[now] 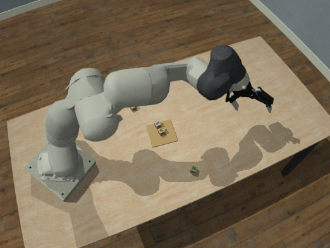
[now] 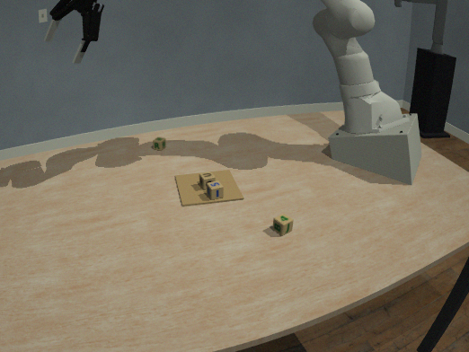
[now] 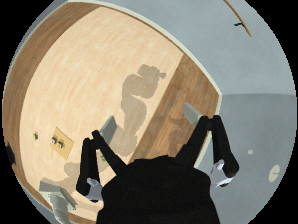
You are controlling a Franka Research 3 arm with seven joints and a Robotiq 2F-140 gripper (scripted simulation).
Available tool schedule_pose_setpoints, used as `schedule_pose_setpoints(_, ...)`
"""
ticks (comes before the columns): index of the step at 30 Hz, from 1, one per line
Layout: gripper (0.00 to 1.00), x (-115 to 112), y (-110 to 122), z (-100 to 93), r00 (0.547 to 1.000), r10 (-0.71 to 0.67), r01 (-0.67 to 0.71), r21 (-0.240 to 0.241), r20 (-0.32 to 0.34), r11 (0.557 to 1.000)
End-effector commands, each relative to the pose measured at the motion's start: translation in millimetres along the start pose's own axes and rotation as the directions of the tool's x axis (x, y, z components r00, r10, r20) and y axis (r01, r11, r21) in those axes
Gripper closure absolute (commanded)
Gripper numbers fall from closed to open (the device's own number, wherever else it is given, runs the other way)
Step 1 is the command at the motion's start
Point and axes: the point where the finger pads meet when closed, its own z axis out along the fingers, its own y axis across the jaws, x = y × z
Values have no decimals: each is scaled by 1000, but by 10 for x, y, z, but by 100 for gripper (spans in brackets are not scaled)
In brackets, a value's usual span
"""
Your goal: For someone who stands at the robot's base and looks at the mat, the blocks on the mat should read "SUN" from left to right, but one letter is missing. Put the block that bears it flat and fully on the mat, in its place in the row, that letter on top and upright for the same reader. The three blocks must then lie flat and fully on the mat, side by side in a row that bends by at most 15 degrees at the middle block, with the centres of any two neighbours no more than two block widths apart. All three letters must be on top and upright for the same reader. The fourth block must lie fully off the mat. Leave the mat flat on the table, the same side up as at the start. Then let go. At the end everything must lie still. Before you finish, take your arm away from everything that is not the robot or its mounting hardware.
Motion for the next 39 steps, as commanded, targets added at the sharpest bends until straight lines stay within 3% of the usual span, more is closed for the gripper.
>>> schedule_pose_setpoints(1, 0, 1, 1, -1, 1000, 0, 0, 0, 0, 1000)
schedule_pose_setpoints(4, 0, 10, -23, 8, 1000, 1, -1, 0, 0, 1000)
schedule_pose_setpoints(6, 0, 63, -170, 64, 1000, 8, -8, 3, 3, 1000)
schedule_pose_setpoints(14, 0, 459, -1466, 392, 999, 49, -49, 30, -4, 998)
schedule_pose_setpoints(21, 0, 459, -1467, 392, 999, 47, -47, 31, -4, 998)
schedule_pose_setpoints(22, 0, 564, -1949, 451, 998, 58, -57, 46, -15, 997)
schedule_pose_setpoints(24, 0, 613, -2226, 471, 998, 62, -61, 57, -23, 997)
schedule_pose_setpoints(30, 0, 625, -2306, 476, 998, 64, -62, 60, -26, 996)
schedule_pose_setpoints(31, 0, 685, -2794, 486, 997, 70, -66, 84, -41, 994)
schedule_pose_setpoints(32, 0, 696, -2924, 485, 996, 72, -67, 90, -45, 994)
schedule_pose_setpoints(37, 0, 695, -2923, 485, 997, 69, -65, 90, -45, 994)
schedule_pose_setpoints(39, 0, 720, -3516, 456, 995, 78, -70, 126, -64, 990)
